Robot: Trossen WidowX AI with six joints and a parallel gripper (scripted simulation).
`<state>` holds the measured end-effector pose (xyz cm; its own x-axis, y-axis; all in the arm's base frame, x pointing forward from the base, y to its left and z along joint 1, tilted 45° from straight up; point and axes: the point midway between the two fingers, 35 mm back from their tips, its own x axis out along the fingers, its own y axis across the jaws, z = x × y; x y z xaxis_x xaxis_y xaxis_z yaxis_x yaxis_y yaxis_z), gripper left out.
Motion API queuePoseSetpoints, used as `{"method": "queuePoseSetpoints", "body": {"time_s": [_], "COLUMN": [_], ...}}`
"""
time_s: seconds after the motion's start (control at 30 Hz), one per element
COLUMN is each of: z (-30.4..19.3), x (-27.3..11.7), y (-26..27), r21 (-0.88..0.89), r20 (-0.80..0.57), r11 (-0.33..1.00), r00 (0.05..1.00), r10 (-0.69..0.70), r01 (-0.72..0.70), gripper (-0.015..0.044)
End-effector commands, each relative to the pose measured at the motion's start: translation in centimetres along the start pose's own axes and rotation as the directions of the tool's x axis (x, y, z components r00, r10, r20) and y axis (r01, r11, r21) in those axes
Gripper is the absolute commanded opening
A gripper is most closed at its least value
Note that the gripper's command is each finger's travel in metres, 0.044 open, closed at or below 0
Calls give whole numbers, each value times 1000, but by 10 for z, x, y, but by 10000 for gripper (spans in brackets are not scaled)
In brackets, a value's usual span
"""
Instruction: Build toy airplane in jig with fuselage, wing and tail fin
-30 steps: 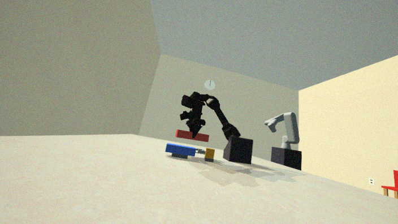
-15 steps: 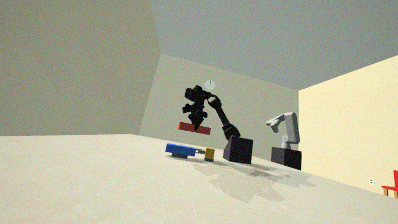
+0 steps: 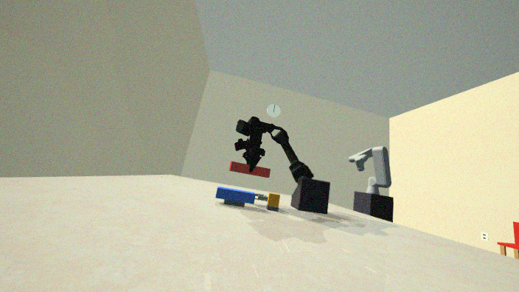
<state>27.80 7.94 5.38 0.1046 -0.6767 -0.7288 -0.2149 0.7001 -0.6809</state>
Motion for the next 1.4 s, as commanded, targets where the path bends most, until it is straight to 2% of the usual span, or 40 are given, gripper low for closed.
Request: {"method": "queuePoseSetpoints", "body": {"time_s": [0.0, 1.23, 1.37], "z": [0, -17, -17], "x": [5, 49, 49], "y": [-13, -112, -112], "r21": [7, 104, 104], "r20": [4, -2, -2], "r11": [1000, 994, 994], "r00": [1000, 1000, 1000], "r10": [0, -29, -29], "r01": [0, 29, 29], "gripper": [0, 0, 105]}}
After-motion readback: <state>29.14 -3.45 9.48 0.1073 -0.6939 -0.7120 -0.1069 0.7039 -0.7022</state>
